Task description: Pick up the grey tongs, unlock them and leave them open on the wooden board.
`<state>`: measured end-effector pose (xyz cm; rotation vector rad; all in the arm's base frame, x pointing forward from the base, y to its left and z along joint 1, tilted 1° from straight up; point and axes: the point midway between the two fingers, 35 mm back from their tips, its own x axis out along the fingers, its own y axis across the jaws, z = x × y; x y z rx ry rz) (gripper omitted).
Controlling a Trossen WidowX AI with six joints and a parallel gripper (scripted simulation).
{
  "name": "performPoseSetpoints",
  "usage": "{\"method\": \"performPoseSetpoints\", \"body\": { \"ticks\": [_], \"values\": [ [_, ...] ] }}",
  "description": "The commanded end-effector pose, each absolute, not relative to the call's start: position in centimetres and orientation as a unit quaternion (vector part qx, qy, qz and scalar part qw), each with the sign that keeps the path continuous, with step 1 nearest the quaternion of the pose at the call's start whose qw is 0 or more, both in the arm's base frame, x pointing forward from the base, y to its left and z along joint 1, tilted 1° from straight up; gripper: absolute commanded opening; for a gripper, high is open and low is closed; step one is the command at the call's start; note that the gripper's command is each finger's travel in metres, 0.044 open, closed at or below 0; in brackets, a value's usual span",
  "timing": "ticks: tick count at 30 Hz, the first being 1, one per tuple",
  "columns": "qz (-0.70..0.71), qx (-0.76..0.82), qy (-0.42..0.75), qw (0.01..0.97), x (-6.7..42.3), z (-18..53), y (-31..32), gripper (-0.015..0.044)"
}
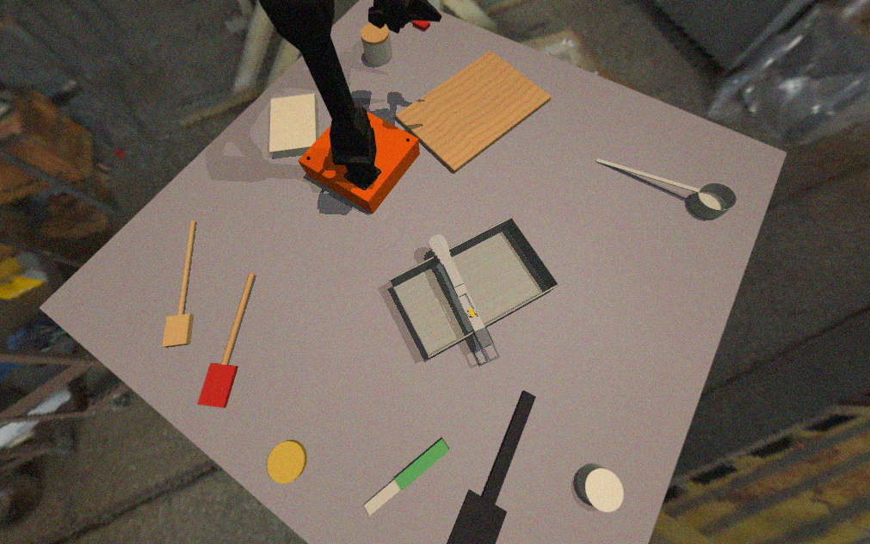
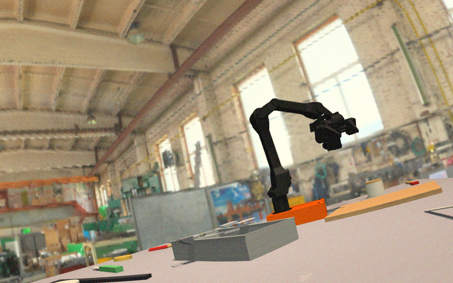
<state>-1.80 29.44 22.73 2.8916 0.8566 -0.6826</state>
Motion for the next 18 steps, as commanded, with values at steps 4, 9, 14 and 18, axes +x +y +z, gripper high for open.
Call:
{"method": "performPoseSetpoints", "body": {
  "ticks": [4,9,14,18],
  "values": [
    [-0.244,0.939,0.244,0.007,-0.3,22.1,29.6,0.0295],
    [-0.311,0.940,0.129,-0.061,4.7,20.2,29.8,0.0260],
    [-0.362,0.918,0.002,-0.165,10.0,18.7,29.1,0.0260],
    [-0.387,0.886,-0.094,-0.238,13.7,17.4,28.1,0.0260]
  ]
}}
